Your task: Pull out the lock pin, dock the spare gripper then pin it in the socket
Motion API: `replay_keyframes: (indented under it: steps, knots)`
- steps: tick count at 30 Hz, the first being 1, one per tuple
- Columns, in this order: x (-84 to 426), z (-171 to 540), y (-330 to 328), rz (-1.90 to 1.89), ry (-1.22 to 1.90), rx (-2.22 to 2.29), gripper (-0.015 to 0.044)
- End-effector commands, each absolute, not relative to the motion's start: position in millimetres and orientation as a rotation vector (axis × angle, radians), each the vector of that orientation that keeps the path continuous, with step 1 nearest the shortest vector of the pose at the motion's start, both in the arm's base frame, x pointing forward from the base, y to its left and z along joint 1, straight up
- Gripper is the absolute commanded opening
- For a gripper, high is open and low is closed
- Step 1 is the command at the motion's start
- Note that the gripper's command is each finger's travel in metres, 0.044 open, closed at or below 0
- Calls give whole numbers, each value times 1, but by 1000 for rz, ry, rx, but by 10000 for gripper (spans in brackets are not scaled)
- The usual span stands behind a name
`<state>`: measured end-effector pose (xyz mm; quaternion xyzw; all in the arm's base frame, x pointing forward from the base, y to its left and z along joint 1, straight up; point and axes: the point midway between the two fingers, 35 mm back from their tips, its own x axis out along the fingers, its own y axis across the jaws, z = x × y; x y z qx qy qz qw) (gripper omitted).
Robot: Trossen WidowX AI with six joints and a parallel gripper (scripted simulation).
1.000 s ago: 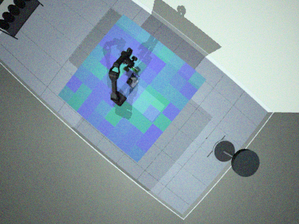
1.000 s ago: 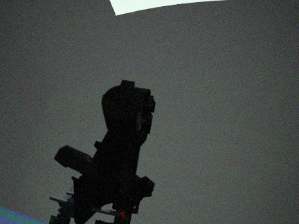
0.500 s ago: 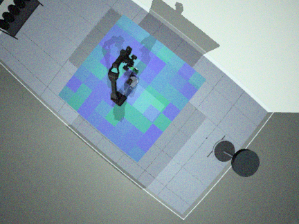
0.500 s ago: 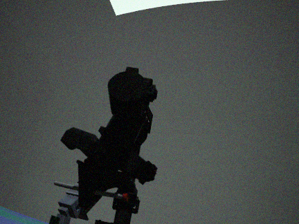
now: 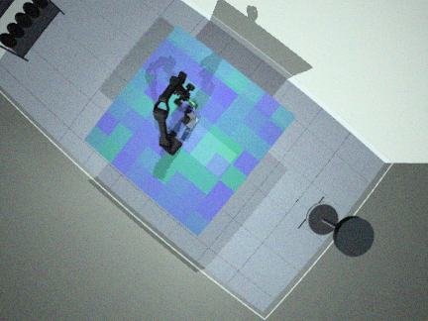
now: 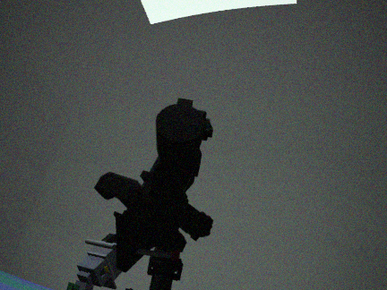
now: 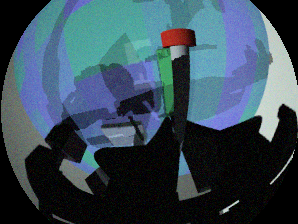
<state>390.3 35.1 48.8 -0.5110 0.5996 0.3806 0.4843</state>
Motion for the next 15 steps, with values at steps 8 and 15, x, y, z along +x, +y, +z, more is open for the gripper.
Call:
replay_keyframes:
  steps: [8,15]
  knots:
    - [361,55,46,922,1466,-1225,0]
    - [340,58,50,917,1472,-1214,0]
